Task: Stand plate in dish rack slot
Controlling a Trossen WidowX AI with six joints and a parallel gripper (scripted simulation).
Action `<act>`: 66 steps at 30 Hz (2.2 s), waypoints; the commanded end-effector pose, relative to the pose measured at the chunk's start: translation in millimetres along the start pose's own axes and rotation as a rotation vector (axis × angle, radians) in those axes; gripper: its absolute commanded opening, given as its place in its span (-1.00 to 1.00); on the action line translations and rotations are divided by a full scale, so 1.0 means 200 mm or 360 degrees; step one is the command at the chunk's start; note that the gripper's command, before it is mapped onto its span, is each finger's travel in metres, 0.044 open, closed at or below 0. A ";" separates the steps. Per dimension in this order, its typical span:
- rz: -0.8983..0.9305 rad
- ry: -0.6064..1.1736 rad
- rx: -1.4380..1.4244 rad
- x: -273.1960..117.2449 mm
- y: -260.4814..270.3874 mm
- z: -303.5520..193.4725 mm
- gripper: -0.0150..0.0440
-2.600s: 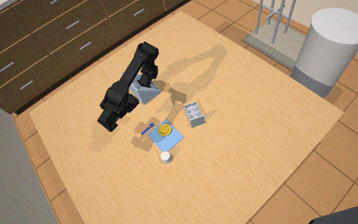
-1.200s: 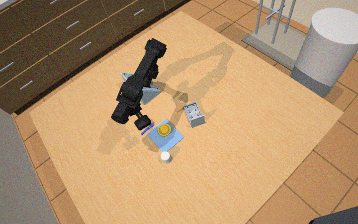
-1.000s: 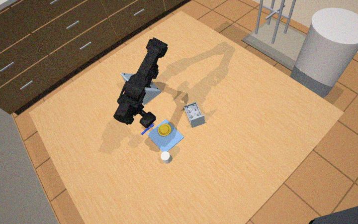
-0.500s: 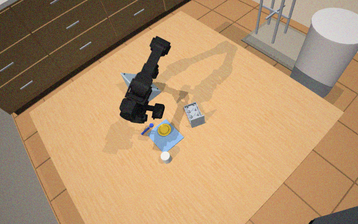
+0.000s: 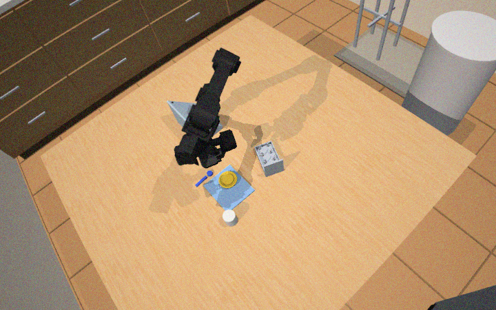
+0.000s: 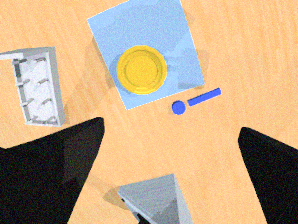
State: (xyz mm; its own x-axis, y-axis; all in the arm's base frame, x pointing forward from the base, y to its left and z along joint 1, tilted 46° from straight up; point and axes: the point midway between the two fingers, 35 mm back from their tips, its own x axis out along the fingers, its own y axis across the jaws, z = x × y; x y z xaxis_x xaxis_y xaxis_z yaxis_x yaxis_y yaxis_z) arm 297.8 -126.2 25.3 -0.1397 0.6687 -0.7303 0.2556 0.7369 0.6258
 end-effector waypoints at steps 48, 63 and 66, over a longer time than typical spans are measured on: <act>0.0062 -0.0058 -0.0682 0.71 0.17 0.03 0.86; 0.0065 -0.0057 -0.0682 0.83 0.18 0.02 0.86; 0.0066 -0.0057 -0.0682 0.85 0.18 0.01 0.86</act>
State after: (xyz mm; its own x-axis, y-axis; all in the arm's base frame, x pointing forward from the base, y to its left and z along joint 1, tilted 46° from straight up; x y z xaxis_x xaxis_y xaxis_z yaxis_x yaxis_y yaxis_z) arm 290.9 8.5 -73.2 -0.0923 0.6934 -0.7146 -0.1739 0.6954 0.6972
